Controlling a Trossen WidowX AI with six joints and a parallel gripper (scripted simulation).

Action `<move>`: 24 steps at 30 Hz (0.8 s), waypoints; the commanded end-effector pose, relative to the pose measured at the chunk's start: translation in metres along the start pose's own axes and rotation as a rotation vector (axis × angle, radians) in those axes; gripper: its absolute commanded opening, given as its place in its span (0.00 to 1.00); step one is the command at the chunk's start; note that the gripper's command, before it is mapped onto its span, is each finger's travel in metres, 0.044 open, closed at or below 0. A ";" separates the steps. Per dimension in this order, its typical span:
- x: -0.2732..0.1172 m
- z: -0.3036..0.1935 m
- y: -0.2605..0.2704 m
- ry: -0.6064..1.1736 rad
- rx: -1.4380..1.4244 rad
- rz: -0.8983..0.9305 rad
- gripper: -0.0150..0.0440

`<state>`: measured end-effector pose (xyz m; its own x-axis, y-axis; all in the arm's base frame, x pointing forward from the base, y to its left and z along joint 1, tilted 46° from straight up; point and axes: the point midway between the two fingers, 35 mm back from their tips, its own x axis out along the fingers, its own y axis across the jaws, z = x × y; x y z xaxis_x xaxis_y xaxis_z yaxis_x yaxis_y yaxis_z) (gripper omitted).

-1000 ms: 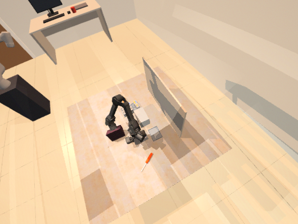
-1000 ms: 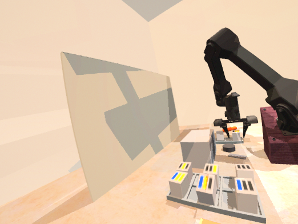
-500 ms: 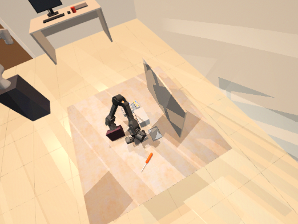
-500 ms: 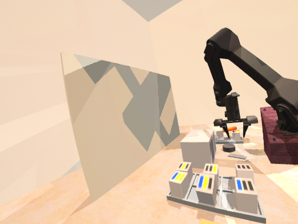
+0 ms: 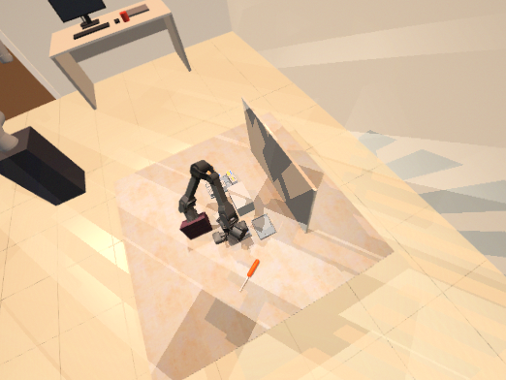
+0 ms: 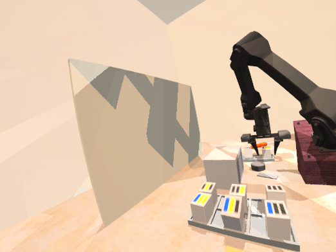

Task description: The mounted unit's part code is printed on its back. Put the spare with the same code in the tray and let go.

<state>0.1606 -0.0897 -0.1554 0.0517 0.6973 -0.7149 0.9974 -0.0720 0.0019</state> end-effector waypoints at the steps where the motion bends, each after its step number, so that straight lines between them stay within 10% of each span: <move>1: 0.001 -0.001 0.000 0.005 0.004 0.004 0.76; 9: 0.001 -0.001 0.000 0.005 0.004 0.004 0.76; 24: 0.000 0.000 0.000 0.000 0.000 0.000 0.36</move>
<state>0.1605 -0.0897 -0.1554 0.0516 0.6974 -0.7148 0.9974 -0.0721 0.0017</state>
